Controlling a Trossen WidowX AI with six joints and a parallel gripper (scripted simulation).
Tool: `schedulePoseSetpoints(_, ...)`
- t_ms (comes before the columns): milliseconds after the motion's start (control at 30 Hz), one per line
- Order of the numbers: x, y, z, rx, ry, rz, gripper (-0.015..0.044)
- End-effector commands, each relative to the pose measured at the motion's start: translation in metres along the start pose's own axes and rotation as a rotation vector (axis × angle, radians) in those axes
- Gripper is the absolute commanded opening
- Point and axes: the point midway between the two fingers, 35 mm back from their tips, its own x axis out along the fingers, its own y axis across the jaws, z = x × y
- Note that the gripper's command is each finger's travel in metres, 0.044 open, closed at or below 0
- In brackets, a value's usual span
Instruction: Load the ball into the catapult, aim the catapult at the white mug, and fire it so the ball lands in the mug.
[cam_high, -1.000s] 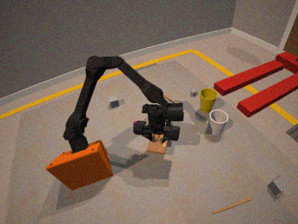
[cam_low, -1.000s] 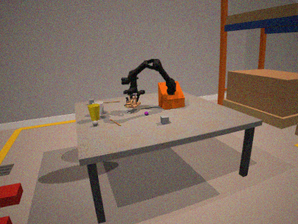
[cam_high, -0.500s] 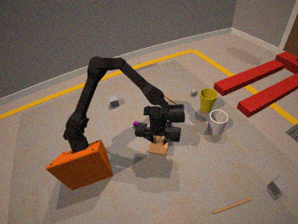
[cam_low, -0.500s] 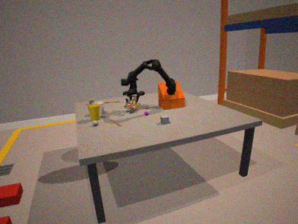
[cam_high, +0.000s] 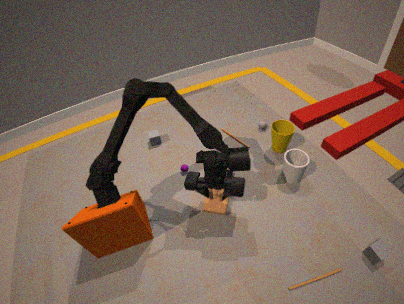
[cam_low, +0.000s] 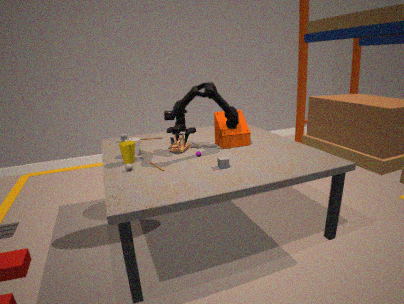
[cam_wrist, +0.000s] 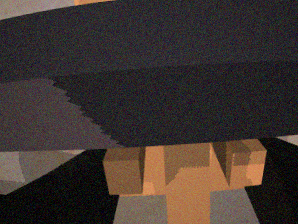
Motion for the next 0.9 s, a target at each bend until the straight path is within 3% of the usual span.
schedulePoseSetpoints(0, 0.005, -0.001, 0.000, 0.006, -0.009, -0.003, 0.0000)
schedulePoseSetpoints(300, 0.006, 0.000, 0.000, 0.000, 0.000, 0.000, 0.0000)
schedulePoseSetpoints(767, 0.006, 0.000, 0.000, 0.000, 0.000, 0.000, 0.0368)
schedulePoseSetpoints(867, -0.017, -0.003, 0.000, 0.001, 0.002, -0.002, 0.0440)
